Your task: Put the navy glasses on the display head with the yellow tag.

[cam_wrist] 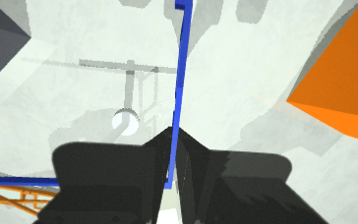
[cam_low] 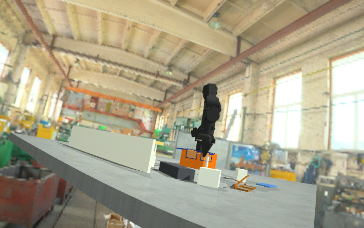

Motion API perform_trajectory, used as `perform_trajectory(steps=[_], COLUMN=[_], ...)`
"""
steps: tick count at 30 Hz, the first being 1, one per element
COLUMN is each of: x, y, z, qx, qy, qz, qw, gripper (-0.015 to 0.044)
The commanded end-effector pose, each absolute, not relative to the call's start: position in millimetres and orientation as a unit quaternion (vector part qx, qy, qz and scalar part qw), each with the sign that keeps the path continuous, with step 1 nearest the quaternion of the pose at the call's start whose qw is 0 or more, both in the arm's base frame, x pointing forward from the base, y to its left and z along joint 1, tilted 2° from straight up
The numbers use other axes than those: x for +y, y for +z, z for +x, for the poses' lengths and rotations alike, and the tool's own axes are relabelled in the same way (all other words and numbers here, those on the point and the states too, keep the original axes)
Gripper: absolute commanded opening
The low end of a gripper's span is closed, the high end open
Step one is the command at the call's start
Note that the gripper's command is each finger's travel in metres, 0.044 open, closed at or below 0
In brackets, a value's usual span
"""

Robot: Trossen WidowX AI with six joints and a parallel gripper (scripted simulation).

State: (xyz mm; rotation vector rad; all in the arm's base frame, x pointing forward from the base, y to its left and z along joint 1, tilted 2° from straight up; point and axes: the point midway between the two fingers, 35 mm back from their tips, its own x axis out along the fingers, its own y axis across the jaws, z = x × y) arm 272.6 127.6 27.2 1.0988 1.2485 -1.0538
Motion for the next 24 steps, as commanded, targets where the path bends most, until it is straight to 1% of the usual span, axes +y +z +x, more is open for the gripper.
perform_trajectory(steps=[1, 4, 10, 24], x=[131.1, 132.1, 125.9, 73.3], y=[52.3, 68.7, 70.0, 70.3], z=[273.6, 271.2, 272.5, 279.7], qx=[0.524, 0.525, 0.532, 0.59], qy=[-0.441, -0.441, -0.431, -0.348], qz=[0.472, 0.472, 0.462, 0.371], qw=[0.555, 0.555, 0.563, 0.627], gripper=[0.0, 0.0, 0.0, 0.0])
